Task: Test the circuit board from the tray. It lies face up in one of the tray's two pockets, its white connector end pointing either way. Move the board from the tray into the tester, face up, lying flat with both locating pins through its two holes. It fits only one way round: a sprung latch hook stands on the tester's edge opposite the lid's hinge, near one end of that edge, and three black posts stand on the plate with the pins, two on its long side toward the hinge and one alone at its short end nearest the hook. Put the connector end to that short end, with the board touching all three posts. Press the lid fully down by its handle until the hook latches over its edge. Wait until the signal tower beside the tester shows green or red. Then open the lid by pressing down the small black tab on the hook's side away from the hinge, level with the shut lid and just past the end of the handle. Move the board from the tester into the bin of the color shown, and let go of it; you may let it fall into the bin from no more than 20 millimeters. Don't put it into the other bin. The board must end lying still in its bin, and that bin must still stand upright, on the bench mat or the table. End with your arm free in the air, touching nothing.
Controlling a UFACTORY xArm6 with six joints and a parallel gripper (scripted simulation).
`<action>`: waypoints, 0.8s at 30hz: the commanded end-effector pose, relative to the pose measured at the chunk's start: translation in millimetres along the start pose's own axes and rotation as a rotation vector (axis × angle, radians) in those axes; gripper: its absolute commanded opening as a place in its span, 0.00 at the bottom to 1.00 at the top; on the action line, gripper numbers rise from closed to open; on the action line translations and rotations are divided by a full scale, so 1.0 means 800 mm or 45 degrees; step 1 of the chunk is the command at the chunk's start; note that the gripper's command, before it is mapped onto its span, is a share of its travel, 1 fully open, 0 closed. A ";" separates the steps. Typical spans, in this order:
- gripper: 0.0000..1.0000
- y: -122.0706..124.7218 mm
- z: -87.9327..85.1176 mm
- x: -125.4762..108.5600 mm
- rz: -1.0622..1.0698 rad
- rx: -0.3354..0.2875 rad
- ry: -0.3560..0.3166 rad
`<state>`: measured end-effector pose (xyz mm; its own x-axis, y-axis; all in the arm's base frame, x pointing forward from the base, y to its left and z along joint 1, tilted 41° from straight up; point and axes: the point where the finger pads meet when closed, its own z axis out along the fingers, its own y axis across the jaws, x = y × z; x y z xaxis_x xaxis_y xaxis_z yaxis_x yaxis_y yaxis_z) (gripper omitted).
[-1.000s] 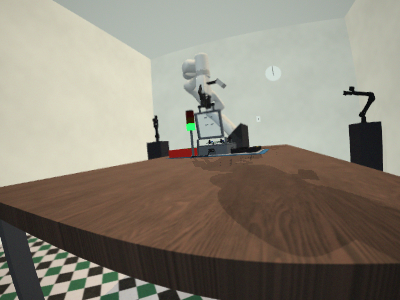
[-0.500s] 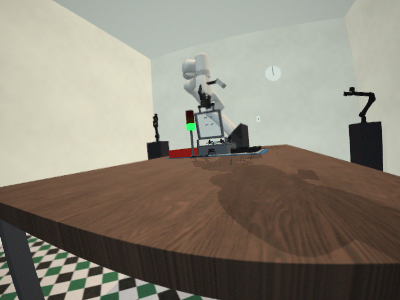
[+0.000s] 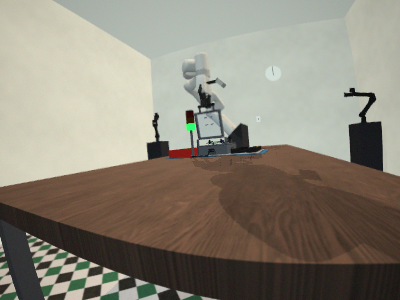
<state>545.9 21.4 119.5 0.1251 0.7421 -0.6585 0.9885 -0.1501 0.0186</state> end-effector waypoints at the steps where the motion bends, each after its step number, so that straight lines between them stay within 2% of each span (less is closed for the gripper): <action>1: 0.51 0.001 -0.014 0.000 0.002 -0.006 0.003; 7: 0.51 0.001 -0.043 0.000 0.002 -0.006 0.003; 9: 0.51 0.001 -0.043 0.000 0.002 -0.006 0.003; 15: 0.51 0.001 -0.064 0.000 0.002 -0.006 0.003; 21: 0.51 0.001 -0.069 0.000 0.002 -0.006 0.003; 22: 1.00 0.001 -0.069 0.000 0.002 -0.006 0.003; 24: 1.00 0.001 -0.069 0.000 0.002 -0.006 0.003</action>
<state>550.4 55.8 159.2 0.1253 0.7422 -0.6583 0.9885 -0.1497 0.0193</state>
